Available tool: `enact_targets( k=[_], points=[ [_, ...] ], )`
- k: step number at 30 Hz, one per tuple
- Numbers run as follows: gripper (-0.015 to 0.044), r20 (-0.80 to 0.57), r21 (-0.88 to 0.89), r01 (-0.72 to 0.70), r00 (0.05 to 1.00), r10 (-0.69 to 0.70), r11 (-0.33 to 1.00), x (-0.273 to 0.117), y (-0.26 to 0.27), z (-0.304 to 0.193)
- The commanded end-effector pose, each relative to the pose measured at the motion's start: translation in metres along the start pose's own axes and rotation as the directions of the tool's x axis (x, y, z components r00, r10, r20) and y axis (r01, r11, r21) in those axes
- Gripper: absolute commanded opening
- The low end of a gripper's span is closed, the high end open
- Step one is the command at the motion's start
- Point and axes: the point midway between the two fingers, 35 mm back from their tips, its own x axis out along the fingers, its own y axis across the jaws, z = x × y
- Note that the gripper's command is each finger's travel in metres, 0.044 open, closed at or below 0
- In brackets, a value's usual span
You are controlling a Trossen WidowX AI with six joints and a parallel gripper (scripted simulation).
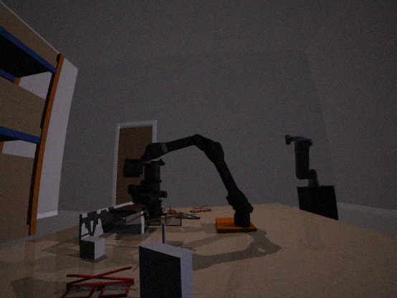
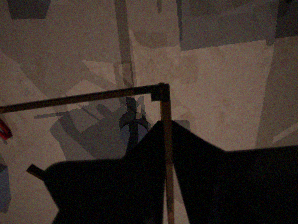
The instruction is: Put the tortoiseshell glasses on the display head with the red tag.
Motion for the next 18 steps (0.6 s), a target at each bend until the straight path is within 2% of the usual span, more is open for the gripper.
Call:
enact_targets(
  k=[1,18],
  points=[
    [0.0,-0.005,0.007,-0.001,1.0,0.001,1.0,0.0196,-0.0005,-0.002],
    [0.0,-0.005,0.007,0.0,1.0,0.0,1.0,0.0257,-0.007,0.0031]
  ],
)
